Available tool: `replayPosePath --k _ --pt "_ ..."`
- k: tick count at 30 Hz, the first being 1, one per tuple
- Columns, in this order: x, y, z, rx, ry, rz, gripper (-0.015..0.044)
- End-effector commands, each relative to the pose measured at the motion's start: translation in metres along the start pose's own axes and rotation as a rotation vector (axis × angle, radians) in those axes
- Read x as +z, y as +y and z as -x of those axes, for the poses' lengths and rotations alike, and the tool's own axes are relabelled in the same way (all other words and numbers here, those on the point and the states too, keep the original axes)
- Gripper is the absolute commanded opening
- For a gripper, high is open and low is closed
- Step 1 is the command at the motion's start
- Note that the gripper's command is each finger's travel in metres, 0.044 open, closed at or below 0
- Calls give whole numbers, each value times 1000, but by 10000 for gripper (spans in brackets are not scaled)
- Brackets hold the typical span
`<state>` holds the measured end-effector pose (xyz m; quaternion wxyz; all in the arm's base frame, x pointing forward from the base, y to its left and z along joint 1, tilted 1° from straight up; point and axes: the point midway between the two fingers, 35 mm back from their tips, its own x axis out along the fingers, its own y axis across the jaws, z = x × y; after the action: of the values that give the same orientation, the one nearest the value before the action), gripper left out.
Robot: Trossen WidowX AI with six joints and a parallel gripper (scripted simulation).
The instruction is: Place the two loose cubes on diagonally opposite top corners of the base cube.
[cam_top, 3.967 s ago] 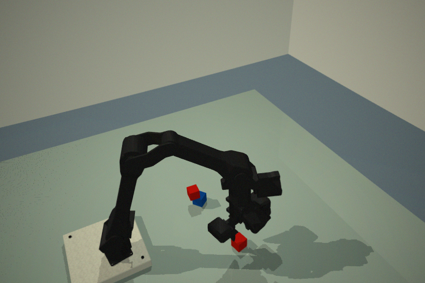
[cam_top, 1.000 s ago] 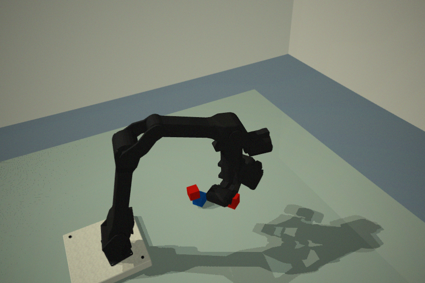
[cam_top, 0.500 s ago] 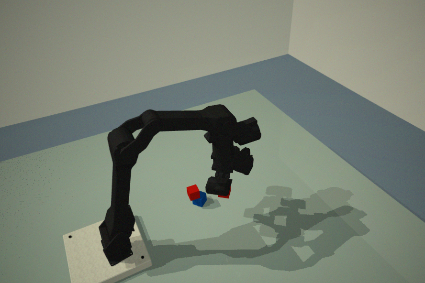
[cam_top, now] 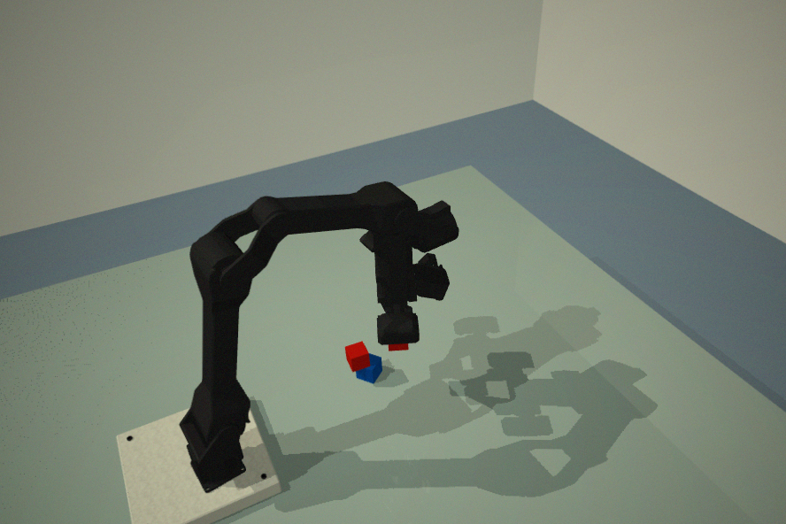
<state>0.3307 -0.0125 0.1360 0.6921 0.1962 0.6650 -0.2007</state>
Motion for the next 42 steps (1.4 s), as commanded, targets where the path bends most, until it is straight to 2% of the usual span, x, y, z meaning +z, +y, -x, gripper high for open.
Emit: replayPosePath --k 1,14,27,42 --pt "-8 7 -2 -6 3 68 105" --pt "-34 36 -5 -3 5 293 105" --pt "-36 36 -33 -18 -15 339 105" --pt "-35 36 -47 -13 -7 324 105"
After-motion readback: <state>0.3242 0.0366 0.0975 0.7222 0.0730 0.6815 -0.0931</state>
